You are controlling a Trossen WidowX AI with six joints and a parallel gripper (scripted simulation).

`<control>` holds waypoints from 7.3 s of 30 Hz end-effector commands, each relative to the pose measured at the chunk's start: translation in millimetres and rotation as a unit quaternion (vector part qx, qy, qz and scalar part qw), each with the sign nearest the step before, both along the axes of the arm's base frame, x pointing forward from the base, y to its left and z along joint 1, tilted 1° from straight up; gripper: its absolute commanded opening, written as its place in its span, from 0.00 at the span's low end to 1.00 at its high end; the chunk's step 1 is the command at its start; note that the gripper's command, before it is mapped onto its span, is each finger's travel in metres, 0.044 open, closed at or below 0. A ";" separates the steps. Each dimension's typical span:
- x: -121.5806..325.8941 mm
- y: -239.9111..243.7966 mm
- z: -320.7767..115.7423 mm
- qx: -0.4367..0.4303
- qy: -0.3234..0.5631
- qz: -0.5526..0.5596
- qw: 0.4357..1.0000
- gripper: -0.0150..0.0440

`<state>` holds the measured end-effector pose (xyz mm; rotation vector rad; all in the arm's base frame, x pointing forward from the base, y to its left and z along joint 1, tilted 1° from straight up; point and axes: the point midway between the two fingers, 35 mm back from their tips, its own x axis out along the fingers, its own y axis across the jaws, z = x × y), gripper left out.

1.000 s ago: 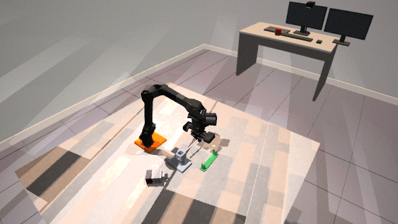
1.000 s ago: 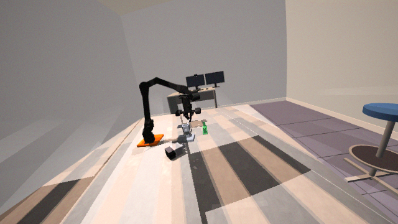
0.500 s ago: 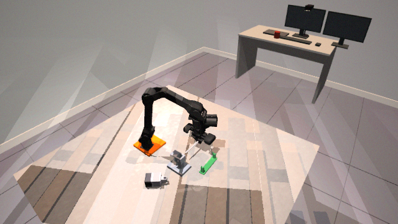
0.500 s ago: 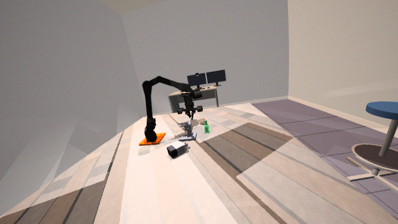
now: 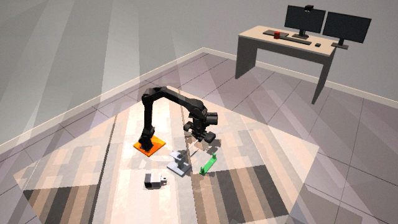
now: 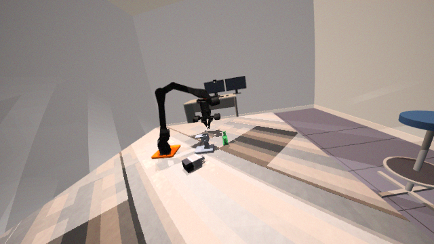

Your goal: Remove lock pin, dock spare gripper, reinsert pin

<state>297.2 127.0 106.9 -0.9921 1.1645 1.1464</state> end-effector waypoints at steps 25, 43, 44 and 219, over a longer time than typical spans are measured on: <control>30.6 6.0 19.3 -0.001 0.000 0.008 1.000 0.25; 84.0 13.6 25.2 0.000 -0.003 0.018 1.000 0.25; 86.6 14.0 25.3 0.000 -0.003 0.019 1.000 0.25; 102.5 -47.9 -27.5 -0.001 -0.022 0.032 0.999 0.56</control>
